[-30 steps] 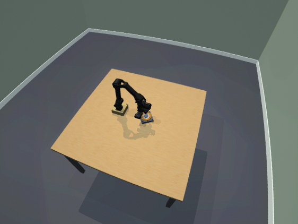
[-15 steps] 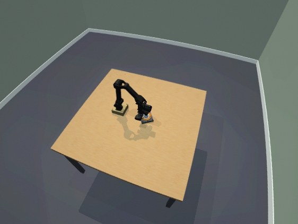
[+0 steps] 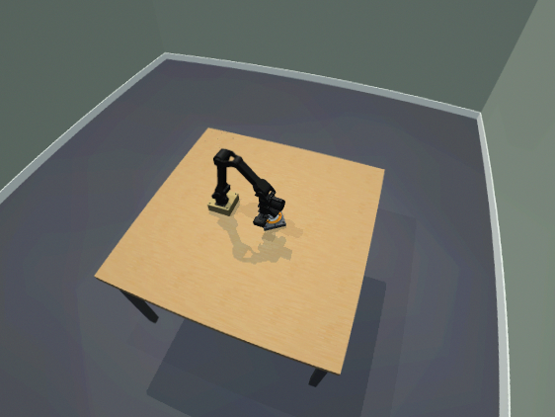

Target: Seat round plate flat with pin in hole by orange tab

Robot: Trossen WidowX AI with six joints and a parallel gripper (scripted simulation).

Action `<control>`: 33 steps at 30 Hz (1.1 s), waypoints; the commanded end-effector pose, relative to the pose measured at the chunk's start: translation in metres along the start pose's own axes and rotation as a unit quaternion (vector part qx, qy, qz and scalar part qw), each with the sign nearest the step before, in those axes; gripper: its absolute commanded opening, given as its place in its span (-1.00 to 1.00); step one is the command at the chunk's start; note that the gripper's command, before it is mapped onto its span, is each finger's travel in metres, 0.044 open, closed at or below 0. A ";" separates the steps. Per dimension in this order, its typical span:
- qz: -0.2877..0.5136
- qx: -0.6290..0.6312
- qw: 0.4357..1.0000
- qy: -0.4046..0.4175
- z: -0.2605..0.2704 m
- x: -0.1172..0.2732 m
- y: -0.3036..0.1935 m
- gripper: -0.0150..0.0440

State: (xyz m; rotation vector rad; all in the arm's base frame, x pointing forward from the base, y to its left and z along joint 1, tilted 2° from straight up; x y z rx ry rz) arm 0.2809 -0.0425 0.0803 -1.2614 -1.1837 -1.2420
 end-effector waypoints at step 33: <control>-0.003 0.003 1.000 -0.001 -0.001 0.005 0.036 -0.49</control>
Point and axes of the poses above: the point midway between the two fingers, 35 mm back from their tips, its own x axis back along the fingers, its own z axis across the jaws, y = z × x, the point moved 6 cm from there along x, back along the fingers, and after that the axes turned 1 degree about -x, right-handed, at the moved point
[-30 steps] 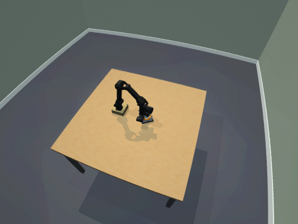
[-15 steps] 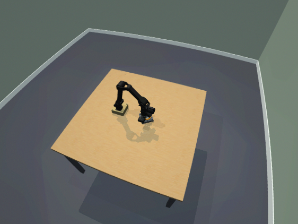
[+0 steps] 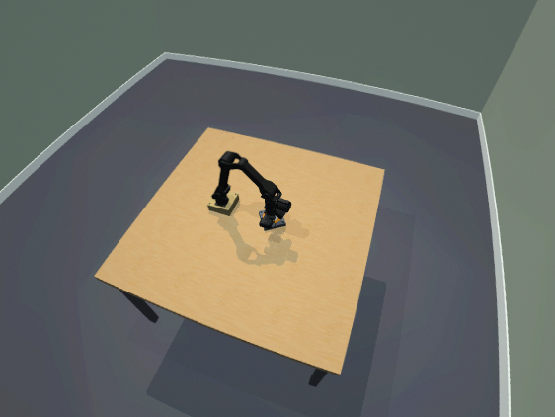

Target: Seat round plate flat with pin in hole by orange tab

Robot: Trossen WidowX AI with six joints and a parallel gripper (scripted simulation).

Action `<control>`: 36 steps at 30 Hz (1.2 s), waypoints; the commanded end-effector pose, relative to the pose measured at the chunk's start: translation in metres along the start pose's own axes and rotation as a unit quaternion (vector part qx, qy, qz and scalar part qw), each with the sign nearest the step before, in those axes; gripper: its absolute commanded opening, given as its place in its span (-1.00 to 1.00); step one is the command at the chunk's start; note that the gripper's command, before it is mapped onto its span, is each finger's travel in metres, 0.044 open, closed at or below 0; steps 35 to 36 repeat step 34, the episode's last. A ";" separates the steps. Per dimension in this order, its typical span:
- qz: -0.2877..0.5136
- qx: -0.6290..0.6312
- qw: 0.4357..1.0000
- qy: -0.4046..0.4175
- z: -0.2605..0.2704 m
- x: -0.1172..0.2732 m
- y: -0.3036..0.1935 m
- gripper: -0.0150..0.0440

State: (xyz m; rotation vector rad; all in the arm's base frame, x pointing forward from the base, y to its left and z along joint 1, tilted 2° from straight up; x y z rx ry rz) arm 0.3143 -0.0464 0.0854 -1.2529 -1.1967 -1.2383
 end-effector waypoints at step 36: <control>-0.003 0.000 1.000 0.000 0.002 0.037 0.006 -0.49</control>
Point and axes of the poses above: the point midway between the two fingers, 35 mm back from their tips, its own x axis back along the fingers, its own z axis across the jaws, y = z × x, the point moved 6 cm from there along x, back along the fingers, and after that the axes turned 1 degree about -x, right-handed, at the moved point
